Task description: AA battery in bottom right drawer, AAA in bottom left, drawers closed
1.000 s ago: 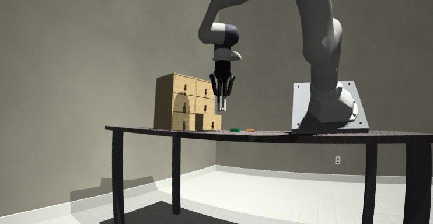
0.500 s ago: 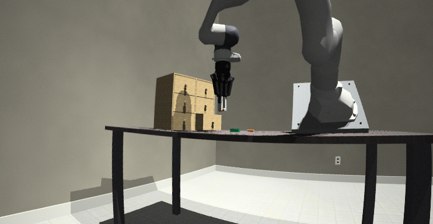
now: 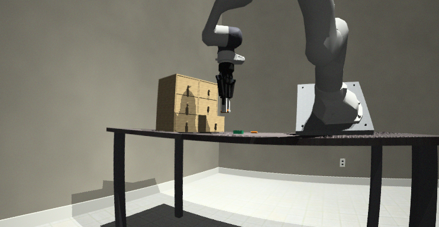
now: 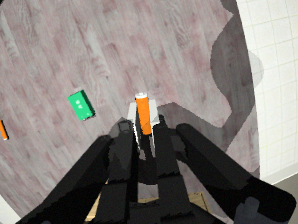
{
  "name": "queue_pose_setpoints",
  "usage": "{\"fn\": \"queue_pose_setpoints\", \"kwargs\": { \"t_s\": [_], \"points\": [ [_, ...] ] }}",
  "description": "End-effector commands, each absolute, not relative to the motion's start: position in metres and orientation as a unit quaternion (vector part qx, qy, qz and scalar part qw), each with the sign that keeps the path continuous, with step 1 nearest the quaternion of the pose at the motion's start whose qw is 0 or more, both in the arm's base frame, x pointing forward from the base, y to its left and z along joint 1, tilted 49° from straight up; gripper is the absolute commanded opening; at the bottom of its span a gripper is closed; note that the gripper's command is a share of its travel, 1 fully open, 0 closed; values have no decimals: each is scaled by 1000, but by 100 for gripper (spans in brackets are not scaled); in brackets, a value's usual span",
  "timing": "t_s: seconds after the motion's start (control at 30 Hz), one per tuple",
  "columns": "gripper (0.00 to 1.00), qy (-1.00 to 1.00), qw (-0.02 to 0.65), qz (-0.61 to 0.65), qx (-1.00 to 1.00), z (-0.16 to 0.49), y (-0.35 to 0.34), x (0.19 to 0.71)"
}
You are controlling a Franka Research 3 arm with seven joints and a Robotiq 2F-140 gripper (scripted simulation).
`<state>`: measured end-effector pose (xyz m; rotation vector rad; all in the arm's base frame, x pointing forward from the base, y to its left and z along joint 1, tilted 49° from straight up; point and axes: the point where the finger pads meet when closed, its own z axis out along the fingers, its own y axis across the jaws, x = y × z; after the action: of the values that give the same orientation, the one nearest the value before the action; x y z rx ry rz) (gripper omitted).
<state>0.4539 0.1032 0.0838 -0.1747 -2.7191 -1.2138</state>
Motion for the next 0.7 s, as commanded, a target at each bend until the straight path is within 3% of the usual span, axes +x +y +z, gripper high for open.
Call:
{"fn": "queue_pose_setpoints", "kwargs": {
  "t_s": [0.0, 0.47, 0.67],
  "points": [
    [6, -912, 45, -407, 16, 82, 100, 455],
    [6, -895, -27, -408, 177, 72, 92, 459],
    [6, -895, -27, -408, 177, 72, 92, 459]
  ]
}}
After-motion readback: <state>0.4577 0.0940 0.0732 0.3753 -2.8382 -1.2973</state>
